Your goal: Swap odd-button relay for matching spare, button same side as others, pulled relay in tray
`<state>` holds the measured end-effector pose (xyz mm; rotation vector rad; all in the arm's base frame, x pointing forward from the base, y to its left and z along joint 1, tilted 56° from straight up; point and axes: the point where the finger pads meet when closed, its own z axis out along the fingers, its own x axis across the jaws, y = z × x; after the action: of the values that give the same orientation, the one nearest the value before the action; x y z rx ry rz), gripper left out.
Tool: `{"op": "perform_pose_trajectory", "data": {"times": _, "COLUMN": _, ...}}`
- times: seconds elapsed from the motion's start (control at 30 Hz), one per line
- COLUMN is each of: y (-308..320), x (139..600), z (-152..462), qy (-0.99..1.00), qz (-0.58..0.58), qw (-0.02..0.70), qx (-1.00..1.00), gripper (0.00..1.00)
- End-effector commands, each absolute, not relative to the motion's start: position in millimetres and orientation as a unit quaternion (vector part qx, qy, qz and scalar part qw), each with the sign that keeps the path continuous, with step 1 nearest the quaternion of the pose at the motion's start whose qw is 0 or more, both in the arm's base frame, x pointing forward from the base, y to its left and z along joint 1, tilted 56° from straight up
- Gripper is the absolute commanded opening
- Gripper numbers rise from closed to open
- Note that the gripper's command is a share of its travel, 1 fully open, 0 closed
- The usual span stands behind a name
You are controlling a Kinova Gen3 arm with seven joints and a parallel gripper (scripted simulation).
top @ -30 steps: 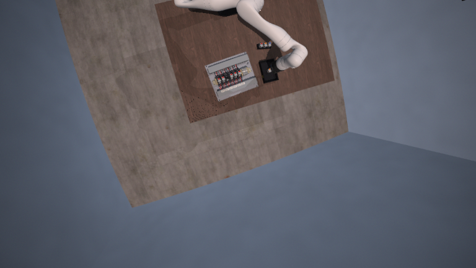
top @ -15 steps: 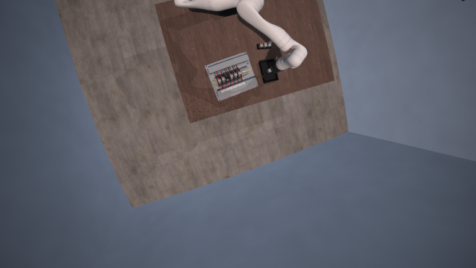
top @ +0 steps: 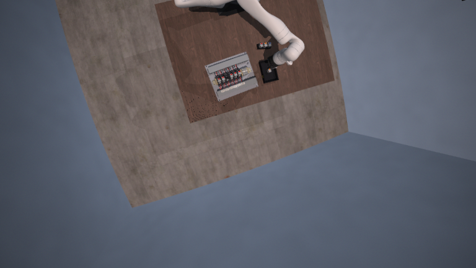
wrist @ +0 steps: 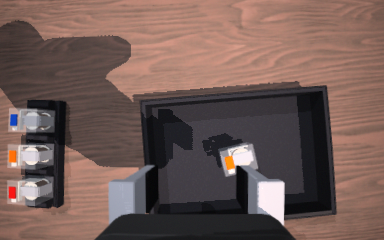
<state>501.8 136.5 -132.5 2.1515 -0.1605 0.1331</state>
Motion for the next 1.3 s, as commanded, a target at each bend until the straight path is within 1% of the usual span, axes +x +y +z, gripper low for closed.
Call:
{"op": "perform_pose_trajectory", "data": {"times": 0.0, "y": 146, "x": 499, "z": -129, "qy": -0.075, "qz": 0.07, "qw": 0.463, "qx": 0.88, "gripper": 1.0}}
{"op": "perform_pose_trajectory", "data": {"times": 0.03, "y": 139, "x": 497, "z": -130, "qy": -0.068, "qz": 0.058, "qw": 0.469, "qx": 0.878, "gripper": 1.0}}
{"op": "perform_pose_trajectory", "data": {"times": 0.5, "y": 141, "x": 446, "z": -116, "qy": -0.075, "qz": 0.07, "qw": 0.463, "qx": 0.88, "gripper": 1.0}}
{"op": "perform_pose_trajectory", "data": {"times": 0.6, "y": 132, "x": 448, "z": -115, "qy": -0.075, "qz": 0.064, "qw": 0.471, "qx": 0.876, "gripper": 1.0}}
{"op": "perform_pose_trajectory", "data": {"times": 1.07, "y": 139, "x": 397, "z": -101, "qy": -0.075, "qz": 0.069, "qw": 0.463, "qx": 0.88, "gripper": 1.0}}
{"op": "perform_pose_trajectory", "data": {"times": 1.17, "y": 132, "x": 399, "z": -100, "qy": -0.076, "qz": 0.065, "qw": 0.471, "qx": 0.876, "gripper": 1.0}}
{"op": "perform_pose_trajectory", "data": {"times": 1.27, "y": 134, "x": 388, "z": -97, "qy": -0.075, "qz": 0.066, "qw": 0.469, "qx": 0.877, "gripper": 1.0}}
